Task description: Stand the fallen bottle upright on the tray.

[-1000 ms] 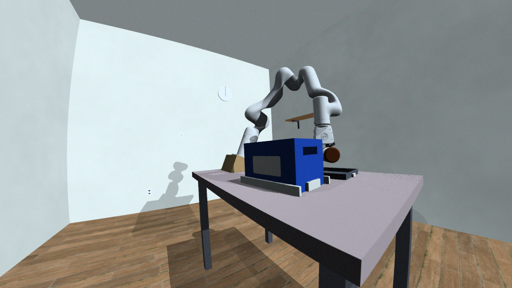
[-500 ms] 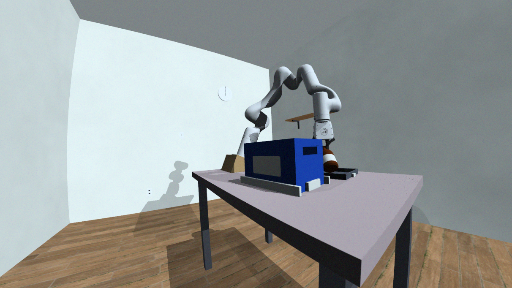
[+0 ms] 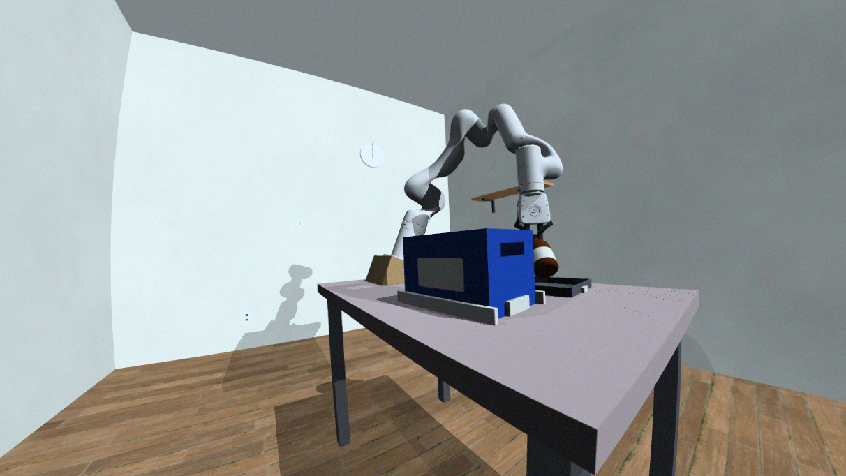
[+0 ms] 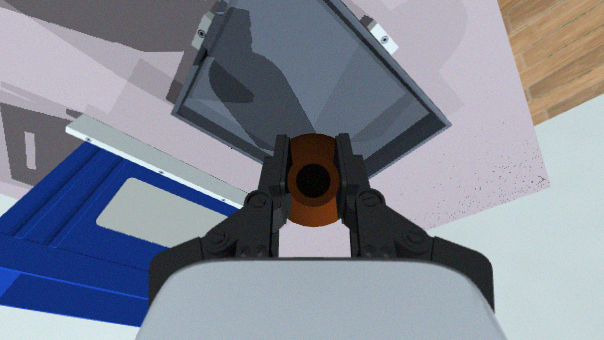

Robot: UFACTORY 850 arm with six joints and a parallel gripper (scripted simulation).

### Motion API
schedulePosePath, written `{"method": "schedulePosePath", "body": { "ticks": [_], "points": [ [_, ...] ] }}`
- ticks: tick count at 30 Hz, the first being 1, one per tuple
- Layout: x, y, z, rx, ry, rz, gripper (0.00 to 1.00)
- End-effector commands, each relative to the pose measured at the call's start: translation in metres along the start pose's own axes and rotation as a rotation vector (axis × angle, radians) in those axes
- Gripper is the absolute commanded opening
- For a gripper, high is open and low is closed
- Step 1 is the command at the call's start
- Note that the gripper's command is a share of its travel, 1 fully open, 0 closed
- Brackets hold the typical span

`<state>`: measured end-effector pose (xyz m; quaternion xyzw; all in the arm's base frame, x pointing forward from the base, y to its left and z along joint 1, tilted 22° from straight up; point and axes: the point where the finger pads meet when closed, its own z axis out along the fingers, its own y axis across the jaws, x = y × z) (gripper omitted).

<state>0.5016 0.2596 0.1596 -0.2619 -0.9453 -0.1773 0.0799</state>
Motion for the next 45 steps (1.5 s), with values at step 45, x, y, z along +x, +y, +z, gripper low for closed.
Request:
{"method": "schedulePosePath", "body": {
  "ticks": [45],
  "points": [
    [0.000, 0.001, -0.047, -0.001, -0.001, 0.000, 0.00]
  ]
}}
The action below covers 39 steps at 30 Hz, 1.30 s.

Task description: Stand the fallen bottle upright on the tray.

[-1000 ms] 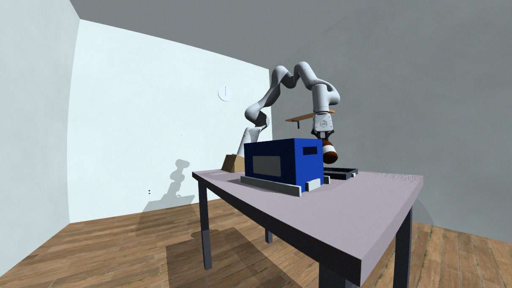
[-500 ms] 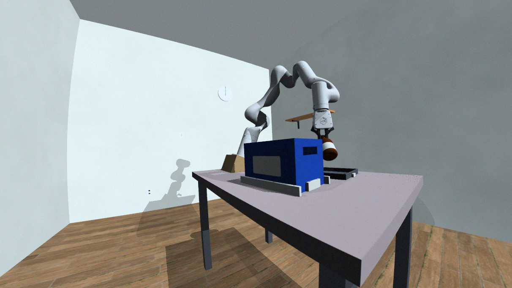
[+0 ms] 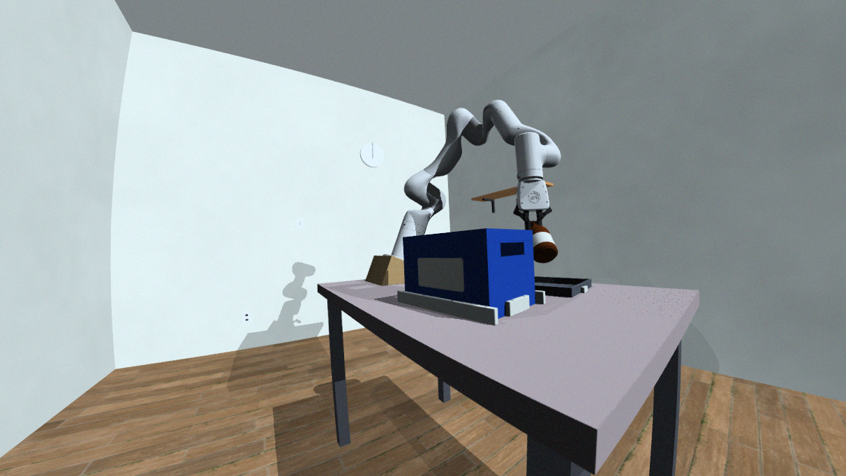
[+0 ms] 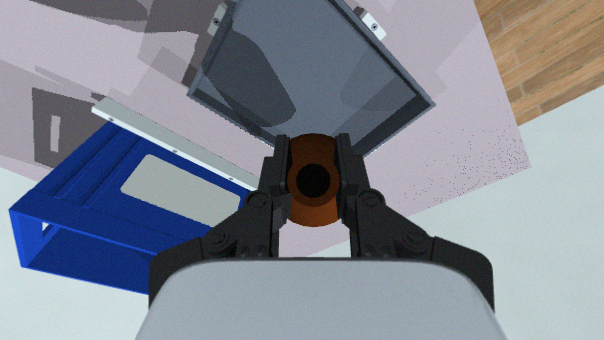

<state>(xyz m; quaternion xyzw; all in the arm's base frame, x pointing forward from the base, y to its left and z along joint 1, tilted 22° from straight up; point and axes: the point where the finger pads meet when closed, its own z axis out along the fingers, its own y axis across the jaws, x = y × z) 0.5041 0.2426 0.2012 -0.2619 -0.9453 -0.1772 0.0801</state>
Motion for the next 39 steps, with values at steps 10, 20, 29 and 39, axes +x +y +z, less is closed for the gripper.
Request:
{"method": "schedulePosePath", "body": {
  "ticks": [10, 20, 29, 39],
  "points": [
    [-0.0005, 0.0007, -0.0032, -0.002, -0.001, 0.000, 0.00],
    [-0.0005, 0.0007, -0.0033, -0.002, -0.001, 0.000, 0.00],
    [-0.0005, 0.0007, -0.0033, -0.002, -0.001, -0.001, 0.00],
    [-0.0005, 0.0007, -0.0033, -0.001, -0.001, -0.069, 0.00]
  ]
}}
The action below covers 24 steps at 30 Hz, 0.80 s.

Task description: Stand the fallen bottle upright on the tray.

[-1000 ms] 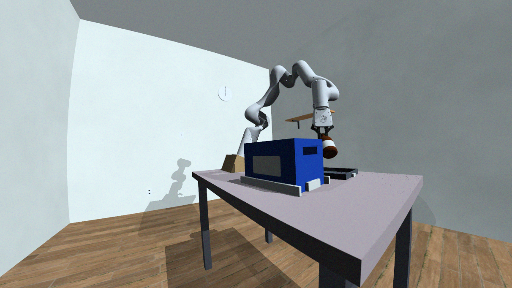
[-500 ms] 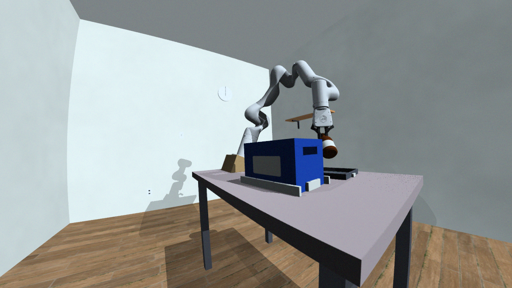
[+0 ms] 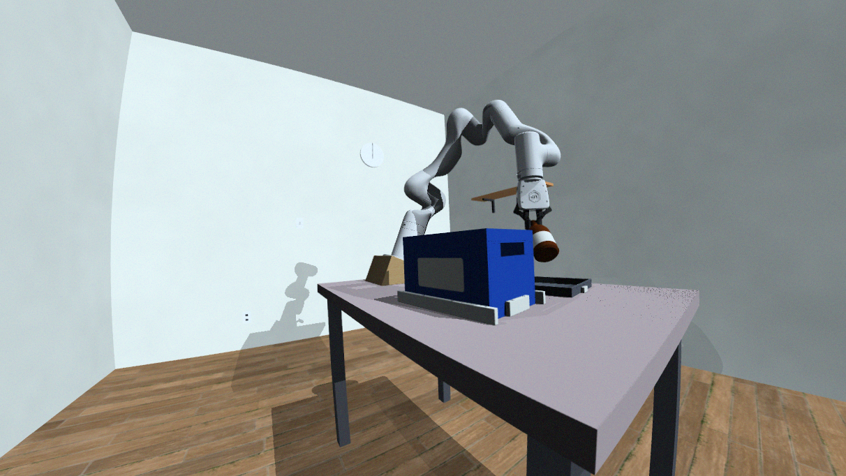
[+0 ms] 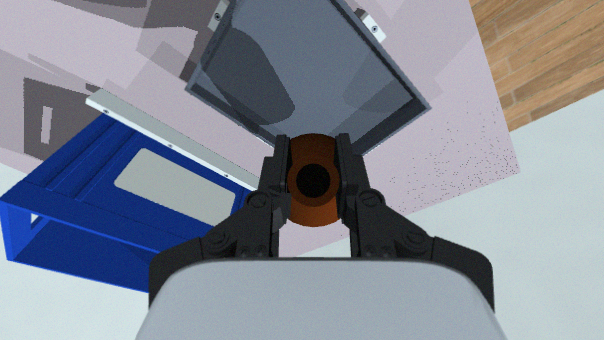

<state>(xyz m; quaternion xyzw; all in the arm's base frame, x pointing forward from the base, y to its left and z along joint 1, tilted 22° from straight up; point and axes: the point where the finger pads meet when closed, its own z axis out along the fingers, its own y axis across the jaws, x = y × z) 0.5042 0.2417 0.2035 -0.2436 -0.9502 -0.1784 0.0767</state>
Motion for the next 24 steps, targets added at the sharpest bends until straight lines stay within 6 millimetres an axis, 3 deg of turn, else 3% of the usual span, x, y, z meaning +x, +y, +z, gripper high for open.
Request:
{"method": "schedulePosePath", "body": {
  "ticks": [1, 14, 24],
  "points": [
    [-0.0005, 0.0007, -0.0009, -0.002, -0.001, -0.045, 0.00],
    [-0.0005, 0.0007, -0.0009, -0.002, -0.002, -0.201, 0.00],
    [-0.0005, 0.0007, -0.0009, -0.002, -0.002, -0.224, 0.00]
  ]
}}
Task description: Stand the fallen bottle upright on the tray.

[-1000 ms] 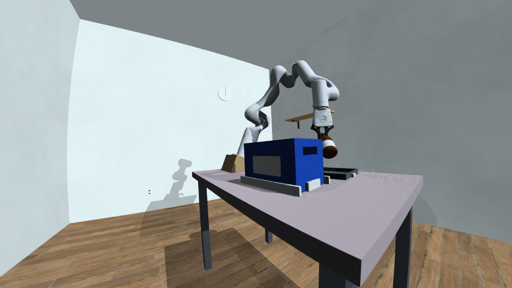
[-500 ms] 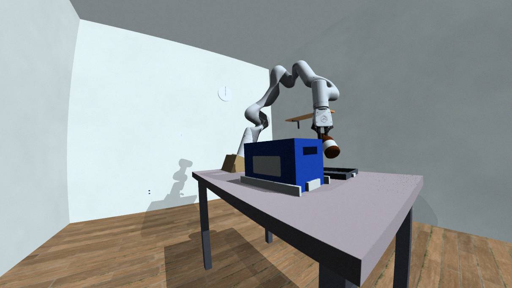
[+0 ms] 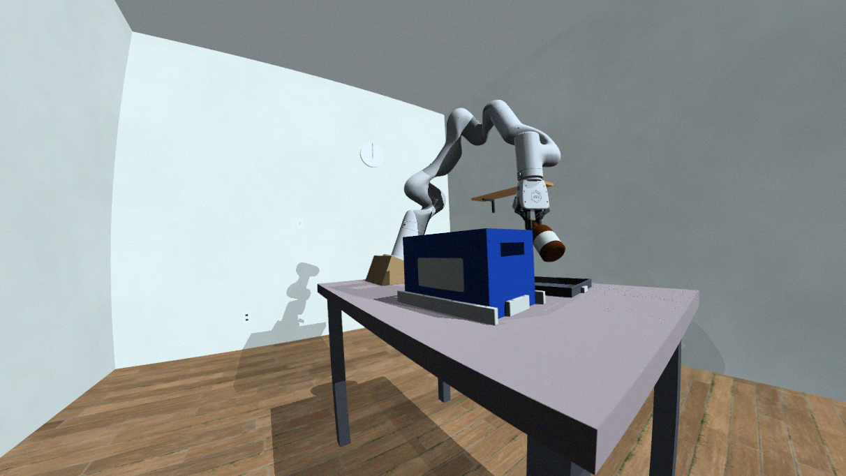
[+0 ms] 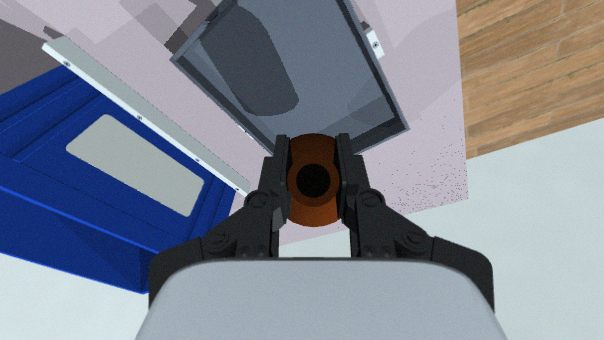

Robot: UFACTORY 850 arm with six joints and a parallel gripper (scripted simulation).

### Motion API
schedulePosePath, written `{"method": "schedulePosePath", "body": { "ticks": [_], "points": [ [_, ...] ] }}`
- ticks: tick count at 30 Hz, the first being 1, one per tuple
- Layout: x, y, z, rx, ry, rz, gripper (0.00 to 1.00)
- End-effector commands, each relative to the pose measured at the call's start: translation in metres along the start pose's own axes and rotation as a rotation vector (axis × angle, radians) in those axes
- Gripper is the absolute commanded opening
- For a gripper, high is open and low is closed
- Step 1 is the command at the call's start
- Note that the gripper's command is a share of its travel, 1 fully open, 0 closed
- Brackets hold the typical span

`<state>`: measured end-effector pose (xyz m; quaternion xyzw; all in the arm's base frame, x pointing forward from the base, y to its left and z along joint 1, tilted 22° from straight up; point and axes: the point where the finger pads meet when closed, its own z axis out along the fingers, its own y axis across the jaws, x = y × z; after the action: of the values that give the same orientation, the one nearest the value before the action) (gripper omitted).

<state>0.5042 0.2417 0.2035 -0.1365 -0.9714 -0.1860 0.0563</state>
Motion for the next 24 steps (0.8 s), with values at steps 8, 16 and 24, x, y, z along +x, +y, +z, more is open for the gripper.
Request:
{"method": "schedulePosePath", "body": {
  "ticks": [8, 16, 24],
  "points": [
    [-0.0006, 0.0006, -0.0009, -0.001, -0.002, -0.001, 0.00],
    [-0.0006, 0.0006, -0.0009, -0.001, -0.002, -0.016, 0.00],
    [-0.0006, 0.0006, -0.0009, -0.001, -0.002, -0.116, 0.00]
  ]
}}
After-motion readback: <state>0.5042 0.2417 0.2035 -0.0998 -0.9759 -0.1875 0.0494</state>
